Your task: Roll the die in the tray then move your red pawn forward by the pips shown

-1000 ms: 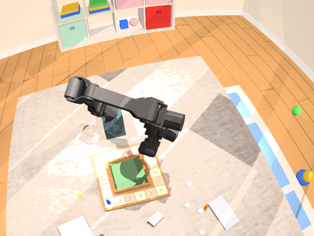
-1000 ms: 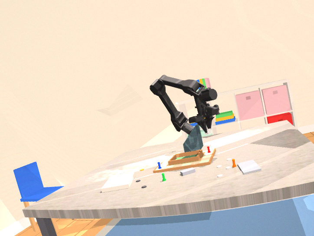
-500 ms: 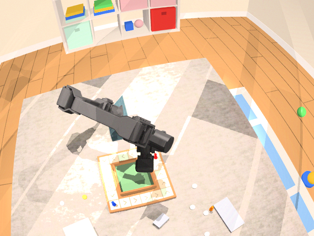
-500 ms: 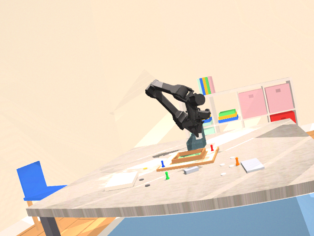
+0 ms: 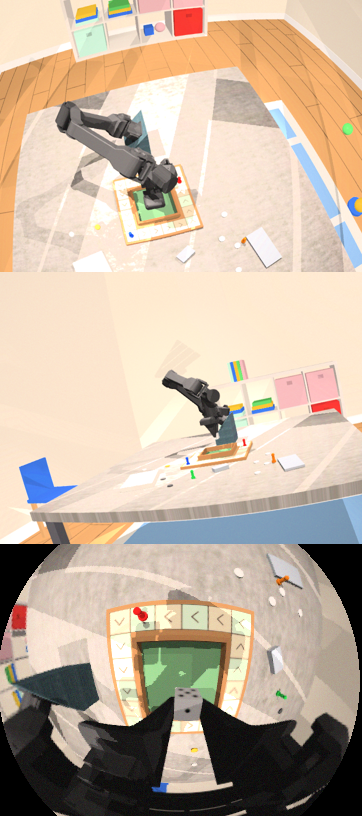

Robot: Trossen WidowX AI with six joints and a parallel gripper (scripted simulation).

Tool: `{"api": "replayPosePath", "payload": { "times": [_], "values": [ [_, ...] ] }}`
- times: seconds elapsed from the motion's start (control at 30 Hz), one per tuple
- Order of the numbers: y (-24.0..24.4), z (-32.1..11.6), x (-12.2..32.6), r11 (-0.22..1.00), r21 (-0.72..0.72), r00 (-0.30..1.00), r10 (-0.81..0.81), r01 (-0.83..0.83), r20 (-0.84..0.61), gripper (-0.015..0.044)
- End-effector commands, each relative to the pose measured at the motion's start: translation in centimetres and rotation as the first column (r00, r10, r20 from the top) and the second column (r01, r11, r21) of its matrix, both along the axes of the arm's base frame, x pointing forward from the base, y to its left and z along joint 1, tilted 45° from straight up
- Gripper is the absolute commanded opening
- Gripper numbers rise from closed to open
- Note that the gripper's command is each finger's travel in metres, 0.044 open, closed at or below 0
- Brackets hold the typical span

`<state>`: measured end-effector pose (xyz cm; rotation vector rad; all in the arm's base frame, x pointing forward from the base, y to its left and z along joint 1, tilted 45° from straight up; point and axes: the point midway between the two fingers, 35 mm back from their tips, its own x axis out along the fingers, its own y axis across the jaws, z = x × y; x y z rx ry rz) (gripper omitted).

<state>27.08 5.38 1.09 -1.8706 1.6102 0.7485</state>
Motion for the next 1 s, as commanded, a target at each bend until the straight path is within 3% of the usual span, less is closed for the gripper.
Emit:
{"api": "replayPosePath", "payload": {
  "times": [0.0,0.13,0.47,0.97],
  "values": [
    [-0.5,0.1,-0.2,1.0,-0.013,0.999,0.025,-0.025,-0.023,0.0],
    [-0.7,-0.1,-0.3,1.0,0.029,0.999,0.012,-0.011,-0.046,0.0],
    [-1.2,-1.1,-1.0,0.943,0.326,0.987,-0.008,0.06,-0.158,0.0],
    [-1.3,-1.2,-0.8,0.692,0.722,0.989,0.1,0.011,-0.111,0.0]
  ]
}}
